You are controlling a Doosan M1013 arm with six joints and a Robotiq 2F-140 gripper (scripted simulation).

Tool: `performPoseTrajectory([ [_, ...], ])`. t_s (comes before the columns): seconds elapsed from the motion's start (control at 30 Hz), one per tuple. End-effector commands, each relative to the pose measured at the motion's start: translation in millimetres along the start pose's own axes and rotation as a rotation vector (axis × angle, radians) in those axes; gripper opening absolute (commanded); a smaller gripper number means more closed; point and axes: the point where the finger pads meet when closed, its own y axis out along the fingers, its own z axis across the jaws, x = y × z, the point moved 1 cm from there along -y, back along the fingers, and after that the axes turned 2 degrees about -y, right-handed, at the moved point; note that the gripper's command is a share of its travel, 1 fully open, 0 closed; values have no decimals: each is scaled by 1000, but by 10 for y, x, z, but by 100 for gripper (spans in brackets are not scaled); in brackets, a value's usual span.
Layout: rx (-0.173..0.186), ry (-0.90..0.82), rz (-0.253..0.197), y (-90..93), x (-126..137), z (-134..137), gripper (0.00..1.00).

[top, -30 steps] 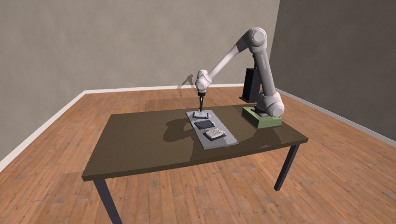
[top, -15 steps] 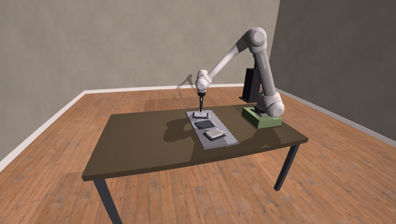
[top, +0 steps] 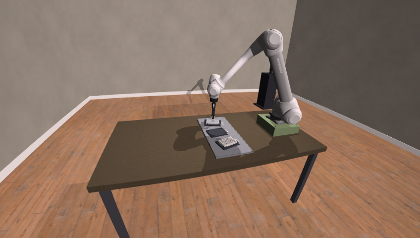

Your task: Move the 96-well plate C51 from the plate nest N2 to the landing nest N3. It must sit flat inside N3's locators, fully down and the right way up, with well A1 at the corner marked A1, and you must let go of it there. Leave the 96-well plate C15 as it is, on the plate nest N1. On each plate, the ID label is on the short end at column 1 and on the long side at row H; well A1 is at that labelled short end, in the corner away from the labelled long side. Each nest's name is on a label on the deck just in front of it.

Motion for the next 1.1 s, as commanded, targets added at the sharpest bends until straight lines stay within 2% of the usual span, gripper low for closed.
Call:
performPoseTrajectory([
  [0.0,1,-3,-1,16,17,-42,66],
  [1.07,1,-3,-1,16,17,-43,66],
])
